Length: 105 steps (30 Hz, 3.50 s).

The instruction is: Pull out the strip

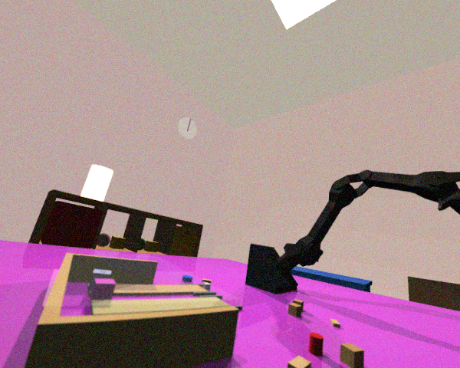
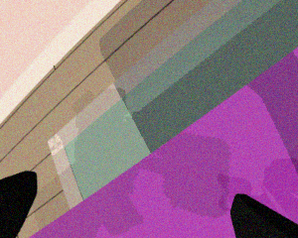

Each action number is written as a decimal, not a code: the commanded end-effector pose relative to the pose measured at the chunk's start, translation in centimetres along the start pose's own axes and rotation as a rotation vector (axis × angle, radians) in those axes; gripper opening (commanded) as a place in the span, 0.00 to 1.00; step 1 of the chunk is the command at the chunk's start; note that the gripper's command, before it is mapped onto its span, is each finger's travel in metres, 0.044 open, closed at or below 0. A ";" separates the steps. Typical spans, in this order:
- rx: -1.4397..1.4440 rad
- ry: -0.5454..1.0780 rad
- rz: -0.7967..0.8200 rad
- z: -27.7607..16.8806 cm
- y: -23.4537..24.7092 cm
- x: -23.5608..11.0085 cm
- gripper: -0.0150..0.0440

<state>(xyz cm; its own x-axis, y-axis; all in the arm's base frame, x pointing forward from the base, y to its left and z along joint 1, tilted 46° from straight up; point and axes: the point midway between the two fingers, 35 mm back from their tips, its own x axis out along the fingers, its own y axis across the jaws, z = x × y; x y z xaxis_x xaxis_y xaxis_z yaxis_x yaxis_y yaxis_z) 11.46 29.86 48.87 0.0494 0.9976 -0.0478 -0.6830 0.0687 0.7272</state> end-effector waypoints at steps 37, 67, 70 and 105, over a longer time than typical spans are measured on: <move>0.291 -0.689 -0.997 -12.3 -41.2 -41.9 0.93; 0.901 0.068 -0.776 -17.2 -53.5 -39.7 0.25; 0.907 0.083 -0.769 -17.3 -53.9 -39.8 0.25; 0.907 0.082 -0.768 -19.1 -56.6 -36.2 0.25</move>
<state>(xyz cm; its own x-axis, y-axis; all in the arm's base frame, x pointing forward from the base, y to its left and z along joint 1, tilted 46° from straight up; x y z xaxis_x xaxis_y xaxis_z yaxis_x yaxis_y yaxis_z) 34.39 -10.51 -3.35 0.1507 0.6933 -0.7047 0.2685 0.6574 0.7041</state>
